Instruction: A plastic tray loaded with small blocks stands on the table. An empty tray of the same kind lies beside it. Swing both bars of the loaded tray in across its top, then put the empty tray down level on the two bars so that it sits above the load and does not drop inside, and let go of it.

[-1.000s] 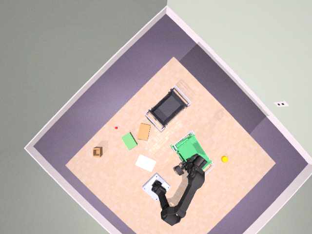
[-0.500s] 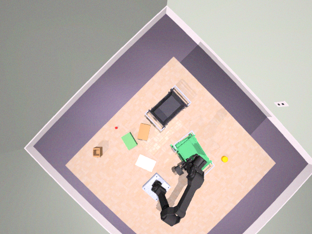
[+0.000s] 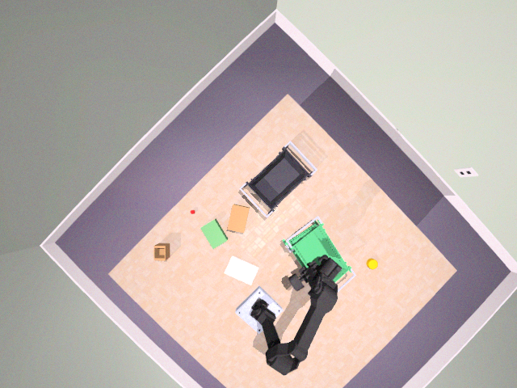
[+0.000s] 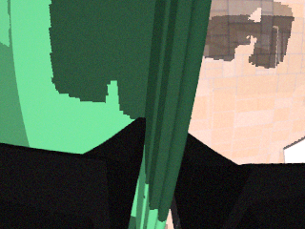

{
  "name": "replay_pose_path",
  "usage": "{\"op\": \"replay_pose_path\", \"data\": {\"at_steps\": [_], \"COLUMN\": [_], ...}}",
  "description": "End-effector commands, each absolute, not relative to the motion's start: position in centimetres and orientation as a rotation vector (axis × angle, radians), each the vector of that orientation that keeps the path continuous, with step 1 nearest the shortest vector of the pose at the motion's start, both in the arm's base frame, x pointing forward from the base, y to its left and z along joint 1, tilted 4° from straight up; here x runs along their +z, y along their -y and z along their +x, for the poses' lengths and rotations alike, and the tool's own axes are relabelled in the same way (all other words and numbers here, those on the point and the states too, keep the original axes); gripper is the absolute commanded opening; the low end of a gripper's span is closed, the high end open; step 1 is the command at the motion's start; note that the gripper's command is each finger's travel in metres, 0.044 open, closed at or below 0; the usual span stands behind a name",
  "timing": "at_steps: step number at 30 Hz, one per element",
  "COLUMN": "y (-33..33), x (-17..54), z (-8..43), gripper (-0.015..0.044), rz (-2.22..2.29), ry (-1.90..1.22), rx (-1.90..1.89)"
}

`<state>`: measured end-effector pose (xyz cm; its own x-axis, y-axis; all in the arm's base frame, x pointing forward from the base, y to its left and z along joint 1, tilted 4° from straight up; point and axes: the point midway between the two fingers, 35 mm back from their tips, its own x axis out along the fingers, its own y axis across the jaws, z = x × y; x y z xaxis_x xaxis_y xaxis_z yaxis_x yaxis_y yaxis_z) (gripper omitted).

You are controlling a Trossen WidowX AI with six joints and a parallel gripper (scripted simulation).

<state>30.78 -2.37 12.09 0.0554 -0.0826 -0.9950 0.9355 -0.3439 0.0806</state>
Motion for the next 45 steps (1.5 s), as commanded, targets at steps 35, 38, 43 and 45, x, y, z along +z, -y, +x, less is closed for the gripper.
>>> {"op": "replay_pose_path", "data": {"at_steps": [35, 38, 43, 45], "y": [2.29, 2.29, 2.37, 2.35], "x": [11.51, 11.51, 12.01, 11.85], "z": [30.46, 30.46, 30.75, 30.68], "gripper": [0.0, 0.0, 0.0, 0.0], "rz": [1.435, 1.435, 1.439, 1.438], "ry": [-0.932, -0.932, -0.916, -0.918], "rx": [-1.462, -1.462, -1.443, -1.446]}}
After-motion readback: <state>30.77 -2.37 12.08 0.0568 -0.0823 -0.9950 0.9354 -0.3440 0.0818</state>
